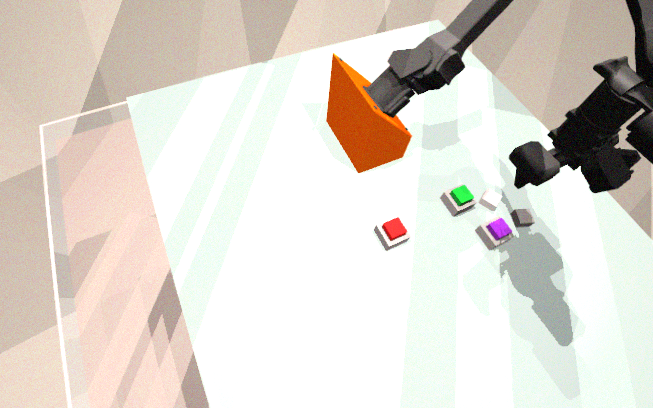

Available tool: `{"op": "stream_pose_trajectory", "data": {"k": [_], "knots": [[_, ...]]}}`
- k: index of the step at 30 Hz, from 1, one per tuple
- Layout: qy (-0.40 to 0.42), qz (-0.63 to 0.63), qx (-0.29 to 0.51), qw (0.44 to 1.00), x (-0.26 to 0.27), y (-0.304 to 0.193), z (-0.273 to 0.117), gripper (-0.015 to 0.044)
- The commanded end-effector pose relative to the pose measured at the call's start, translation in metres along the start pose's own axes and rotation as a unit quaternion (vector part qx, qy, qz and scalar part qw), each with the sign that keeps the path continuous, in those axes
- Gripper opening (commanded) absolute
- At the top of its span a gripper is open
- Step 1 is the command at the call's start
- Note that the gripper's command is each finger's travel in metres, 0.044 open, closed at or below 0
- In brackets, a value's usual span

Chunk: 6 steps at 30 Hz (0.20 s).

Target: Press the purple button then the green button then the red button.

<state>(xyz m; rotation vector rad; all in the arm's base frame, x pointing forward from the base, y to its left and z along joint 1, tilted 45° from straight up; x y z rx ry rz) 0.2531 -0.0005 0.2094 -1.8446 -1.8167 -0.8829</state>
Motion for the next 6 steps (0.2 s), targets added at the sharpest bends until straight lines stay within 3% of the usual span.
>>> {"op": "stream_pose_trajectory", "data": {"k": [1,6], "knots": [[0.008,0.008,0.002,1.000,0.0231,-0.0054,-0.0062,0.0400],[0.008,0.008,0.002,1.000,0.0231,-0.0054,-0.0062,0.0400]]}}
Point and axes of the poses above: the point midway between the two fingers, 35 mm back from their tips, its own z axis out along the fingers, its own x axis across the jaws, y = z × x, the point moved 9 cm from there along -z, back along the fingers, and after that the axes turned 9 degrees about -z, right-handed, at the moved point
